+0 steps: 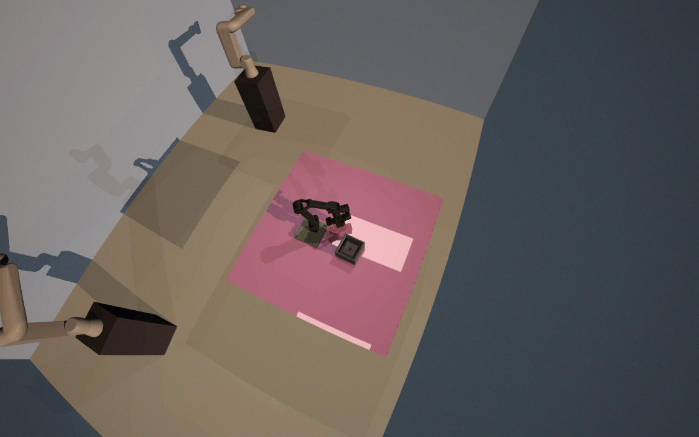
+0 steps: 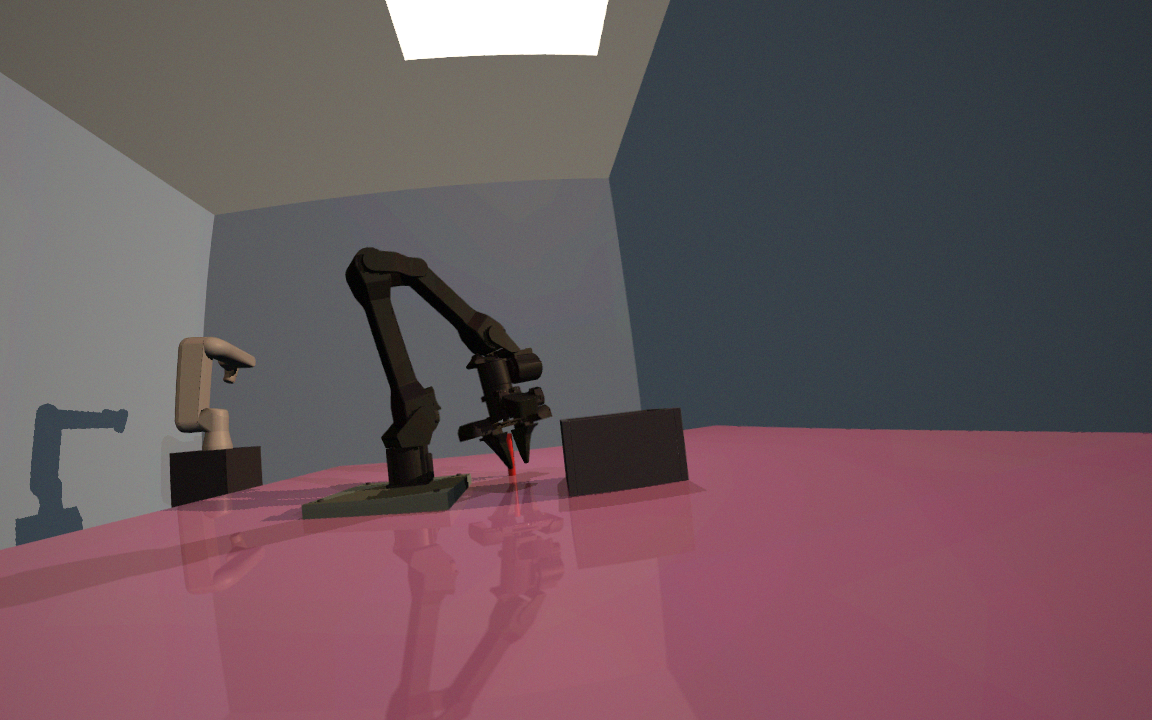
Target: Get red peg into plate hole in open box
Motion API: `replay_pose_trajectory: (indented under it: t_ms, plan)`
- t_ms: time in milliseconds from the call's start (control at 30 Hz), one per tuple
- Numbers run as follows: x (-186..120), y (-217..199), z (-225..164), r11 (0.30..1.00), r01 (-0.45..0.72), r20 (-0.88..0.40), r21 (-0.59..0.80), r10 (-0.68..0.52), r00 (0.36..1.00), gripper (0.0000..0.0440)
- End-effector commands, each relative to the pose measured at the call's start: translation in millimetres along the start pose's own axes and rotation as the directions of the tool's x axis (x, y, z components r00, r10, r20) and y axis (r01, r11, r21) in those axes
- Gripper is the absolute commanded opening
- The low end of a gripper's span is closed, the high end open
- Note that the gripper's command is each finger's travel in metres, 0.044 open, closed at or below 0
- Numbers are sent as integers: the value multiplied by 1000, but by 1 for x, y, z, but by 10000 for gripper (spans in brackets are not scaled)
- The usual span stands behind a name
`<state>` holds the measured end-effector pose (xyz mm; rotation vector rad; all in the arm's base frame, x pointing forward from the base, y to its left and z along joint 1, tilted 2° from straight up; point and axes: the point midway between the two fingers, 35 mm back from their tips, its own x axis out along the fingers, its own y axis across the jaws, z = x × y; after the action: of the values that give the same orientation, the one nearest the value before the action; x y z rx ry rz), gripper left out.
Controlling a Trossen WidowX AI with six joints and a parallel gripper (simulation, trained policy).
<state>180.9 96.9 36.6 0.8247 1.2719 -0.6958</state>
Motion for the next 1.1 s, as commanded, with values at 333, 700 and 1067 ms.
replay_pose_trajectory:
  t_ms: [333, 700, 1067]
  plan:
    - [-18, 10, 15, 999, -30, 15, -39, 31, 999, 0]
    - [-58, 24, 50, 994, -61, 120, -93, 72, 990, 0]
    - [-92, 34, 97, 995, -67, 208, -74, 81, 975, 0]
